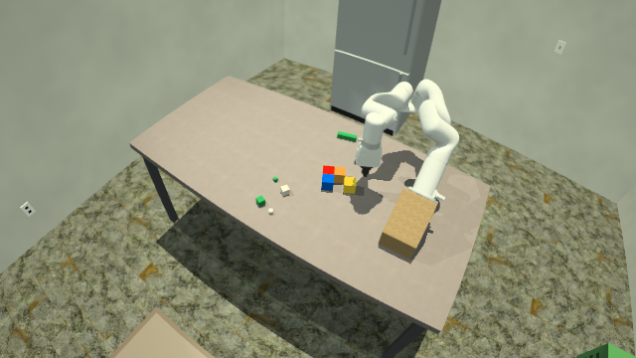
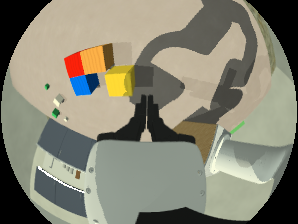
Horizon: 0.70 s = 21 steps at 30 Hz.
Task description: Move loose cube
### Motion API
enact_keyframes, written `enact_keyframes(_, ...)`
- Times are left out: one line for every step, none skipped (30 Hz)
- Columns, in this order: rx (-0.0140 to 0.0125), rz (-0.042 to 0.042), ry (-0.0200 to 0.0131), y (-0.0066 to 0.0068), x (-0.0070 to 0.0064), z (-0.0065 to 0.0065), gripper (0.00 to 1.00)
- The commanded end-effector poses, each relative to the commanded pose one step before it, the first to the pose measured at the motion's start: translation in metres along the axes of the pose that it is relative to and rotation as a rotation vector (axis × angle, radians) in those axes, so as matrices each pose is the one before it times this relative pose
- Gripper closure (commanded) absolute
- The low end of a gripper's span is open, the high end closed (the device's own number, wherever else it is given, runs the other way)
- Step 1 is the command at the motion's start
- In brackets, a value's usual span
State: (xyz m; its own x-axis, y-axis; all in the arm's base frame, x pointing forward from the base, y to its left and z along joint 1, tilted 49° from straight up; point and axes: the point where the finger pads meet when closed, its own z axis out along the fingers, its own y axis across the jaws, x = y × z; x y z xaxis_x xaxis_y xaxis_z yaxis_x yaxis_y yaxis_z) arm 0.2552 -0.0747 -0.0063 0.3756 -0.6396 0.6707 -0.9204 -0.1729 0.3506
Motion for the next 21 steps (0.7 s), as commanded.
enact_keyframes(0.00338,-0.00002,0.00028,-0.00087,0.00005,0.00618,1.00)
enact_keyframes(0.00000,0.00001,0.00000,0.00000,0.00002,0.00219,1.00)
enact_keyframes(0.00000,-0.00001,-0.00001,0.00001,0.00001,0.00233,1.00)
enact_keyframes(0.00000,0.00001,0.00001,-0.00001,0.00003,0.00245,1.00)
enact_keyframes(0.00000,-0.00001,0.00000,0.00001,0.00002,0.00257,1.00)
enact_keyframes(0.00000,0.00001,0.00000,0.00000,0.00003,0.00268,1.00)
enact_keyframes(0.00000,0.00000,0.00000,0.00001,0.00002,0.00278,1.00)
enact_keyframes(0.00000,0.00000,0.00000,0.00000,0.00002,0.00286,1.00)
enact_keyframes(0.00000,0.00001,0.00000,0.00000,0.00003,0.00293,1.00)
enact_keyframes(0.00000,-0.00001,0.00000,0.00001,0.00002,0.00299,1.00)
enact_keyframes(0.00000,0.00001,0.00000,0.00000,0.00003,0.00304,1.00)
enact_keyframes(0.00000,0.00000,0.00000,0.00000,0.00003,0.00307,1.00)
enact_keyframes(0.00000,0.00000,0.00000,0.00000,0.00000,0.00000,1.00)
enact_keyframes(0.00000,0.00000,0.00000,0.00000,0.00000,0.00000,1.00)
enact_keyframes(0.00000,-0.00001,0.00000,0.00001,0.00002,0.00310,1.00)
enact_keyframes(0.00000,0.00001,0.00000,0.00000,0.00003,0.00310,1.00)
enact_keyframes(0.00000,0.00000,0.00000,0.00001,0.00003,0.00310,1.00)
enact_keyframes(0.00000,-0.00001,0.00000,0.00001,0.00002,0.00308,1.00)
enact_keyframes(0.00000,0.00001,0.00000,0.00000,0.00003,0.00305,1.00)
enact_keyframes(0.00000,-0.00001,0.00000,0.00001,0.00002,0.00301,1.00)
enact_keyframes(0.00000,0.00000,0.00000,0.00000,0.00003,0.00295,1.00)
